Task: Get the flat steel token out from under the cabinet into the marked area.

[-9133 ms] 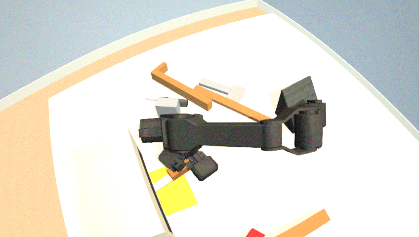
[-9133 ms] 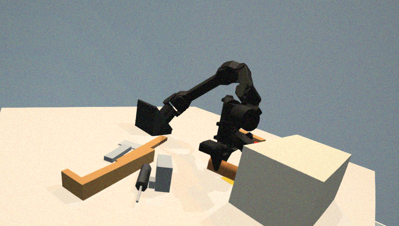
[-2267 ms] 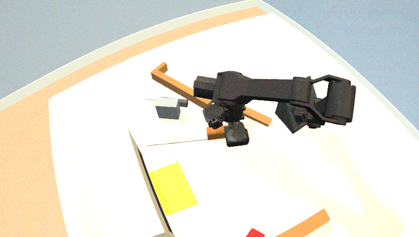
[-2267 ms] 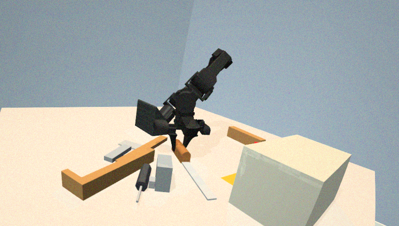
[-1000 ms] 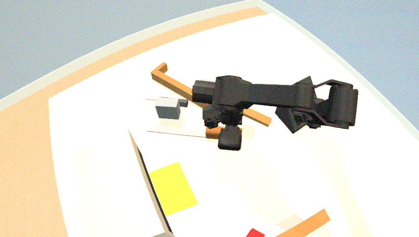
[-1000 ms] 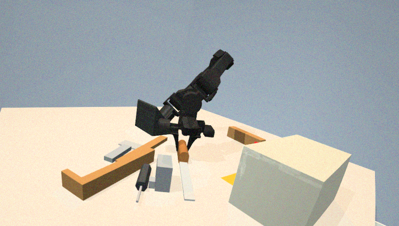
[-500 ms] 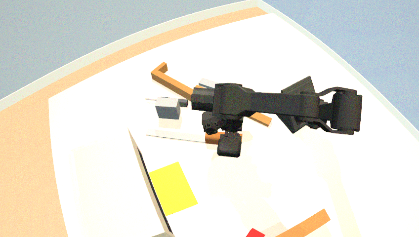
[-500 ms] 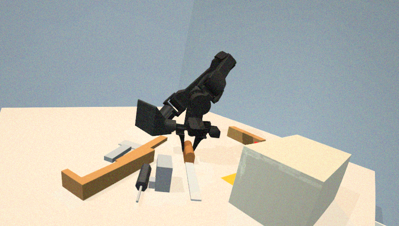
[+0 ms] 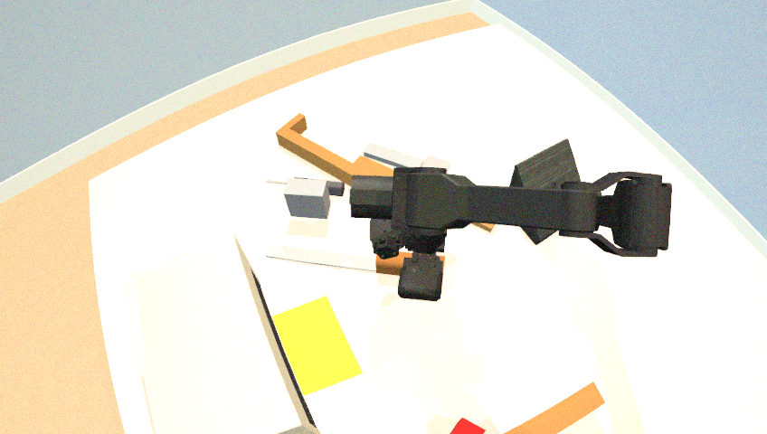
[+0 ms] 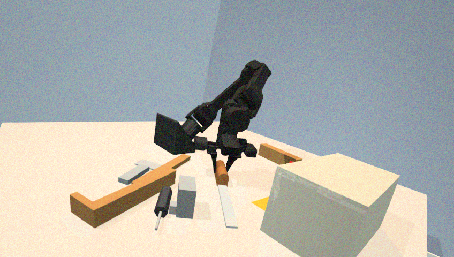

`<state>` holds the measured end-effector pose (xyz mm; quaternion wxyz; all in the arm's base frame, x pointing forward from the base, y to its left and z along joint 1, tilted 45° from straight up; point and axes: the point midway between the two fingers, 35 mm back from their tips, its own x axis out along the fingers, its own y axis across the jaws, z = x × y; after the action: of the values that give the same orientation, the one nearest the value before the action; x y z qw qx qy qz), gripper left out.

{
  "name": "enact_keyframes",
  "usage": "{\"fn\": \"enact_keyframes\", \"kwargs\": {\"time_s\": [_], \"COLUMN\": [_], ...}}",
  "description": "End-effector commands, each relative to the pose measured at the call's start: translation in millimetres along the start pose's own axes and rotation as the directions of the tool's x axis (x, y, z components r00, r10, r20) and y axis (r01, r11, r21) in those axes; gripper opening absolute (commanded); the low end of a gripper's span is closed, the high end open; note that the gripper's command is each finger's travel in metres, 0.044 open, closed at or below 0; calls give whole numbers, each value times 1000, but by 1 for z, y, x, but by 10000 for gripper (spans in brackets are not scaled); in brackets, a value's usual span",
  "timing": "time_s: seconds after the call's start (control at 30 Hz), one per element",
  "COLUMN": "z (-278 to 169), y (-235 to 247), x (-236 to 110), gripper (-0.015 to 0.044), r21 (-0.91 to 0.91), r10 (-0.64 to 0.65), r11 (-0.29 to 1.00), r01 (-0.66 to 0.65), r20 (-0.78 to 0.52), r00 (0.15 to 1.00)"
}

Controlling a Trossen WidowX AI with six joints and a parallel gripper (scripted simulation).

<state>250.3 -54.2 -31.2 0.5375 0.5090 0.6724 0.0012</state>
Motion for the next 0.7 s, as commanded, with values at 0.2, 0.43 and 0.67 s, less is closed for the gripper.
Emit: {"fn": "enact_keyframes", "kwargs": {"time_s": [0.2,0.43,0.67], "z": [-4,-9,-15], "y": [13,19,25], "x": [-1,-1,-1], "gripper": [0,0,0], "r21": [-2,-2,-1], "r10": [6,6,6], "r11": [1000,1000,1000], "r01": [-6,-6,-6], "r20": [4,3,3], "r00": [1000,1000,1000]}}
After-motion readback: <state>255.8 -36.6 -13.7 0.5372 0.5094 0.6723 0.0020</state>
